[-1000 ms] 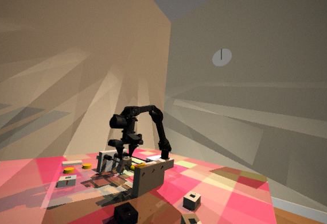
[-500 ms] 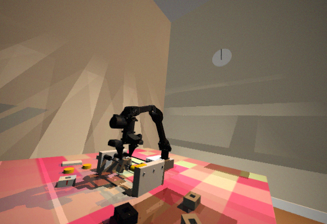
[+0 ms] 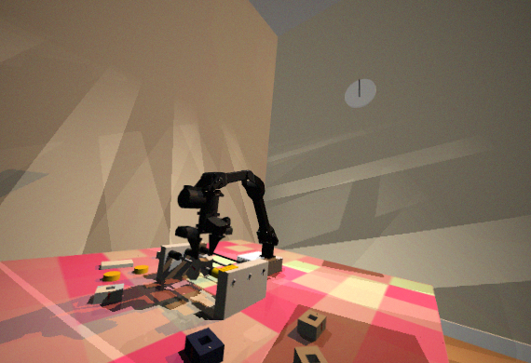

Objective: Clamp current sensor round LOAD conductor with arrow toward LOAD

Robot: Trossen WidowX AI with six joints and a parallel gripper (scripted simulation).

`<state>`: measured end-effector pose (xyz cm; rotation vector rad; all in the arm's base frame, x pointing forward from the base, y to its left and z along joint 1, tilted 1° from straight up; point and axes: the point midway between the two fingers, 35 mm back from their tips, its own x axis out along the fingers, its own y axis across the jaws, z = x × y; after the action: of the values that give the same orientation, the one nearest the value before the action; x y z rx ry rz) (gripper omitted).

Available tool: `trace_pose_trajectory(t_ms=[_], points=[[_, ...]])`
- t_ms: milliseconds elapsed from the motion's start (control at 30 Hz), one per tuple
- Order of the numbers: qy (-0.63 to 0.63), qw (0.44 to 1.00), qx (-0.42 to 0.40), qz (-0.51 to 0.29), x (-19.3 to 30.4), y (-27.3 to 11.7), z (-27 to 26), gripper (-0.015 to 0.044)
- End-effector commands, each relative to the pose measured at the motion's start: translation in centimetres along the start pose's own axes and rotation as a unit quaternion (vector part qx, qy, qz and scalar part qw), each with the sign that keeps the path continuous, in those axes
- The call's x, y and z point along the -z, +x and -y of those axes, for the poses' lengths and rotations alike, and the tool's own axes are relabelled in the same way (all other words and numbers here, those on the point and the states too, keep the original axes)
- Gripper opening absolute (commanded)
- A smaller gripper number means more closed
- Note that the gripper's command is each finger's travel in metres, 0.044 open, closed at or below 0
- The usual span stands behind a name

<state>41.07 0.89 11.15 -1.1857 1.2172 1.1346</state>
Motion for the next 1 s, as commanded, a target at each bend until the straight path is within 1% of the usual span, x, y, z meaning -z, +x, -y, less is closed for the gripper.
trace_pose_trajectory(t_ms=[0, 233, 467, 533, 633, 967], points=[[0.000, 1.000, 0.002, 0.000, 0.0, -0.1, 0.1, 0.0263], [0.000, 1.000, 0.002, 0.000, 0.0, -0.1, 0.1, 0.0440], [0.000, 1.000, 0.002, 0.000, 0.0, -0.1, 0.1, 0.0440], [0.000, 1.000, 0.002, 0.000, 0.1, 0.8, 0.1, 0.0440], [-0.001, 1.000, 0.003, 0.000, 0.5, 3.6, 0.0, 0.0440], [-0.002, 1.000, 0.003, 0.000, 0.6, 4.4, 0.0, 0.0440]])
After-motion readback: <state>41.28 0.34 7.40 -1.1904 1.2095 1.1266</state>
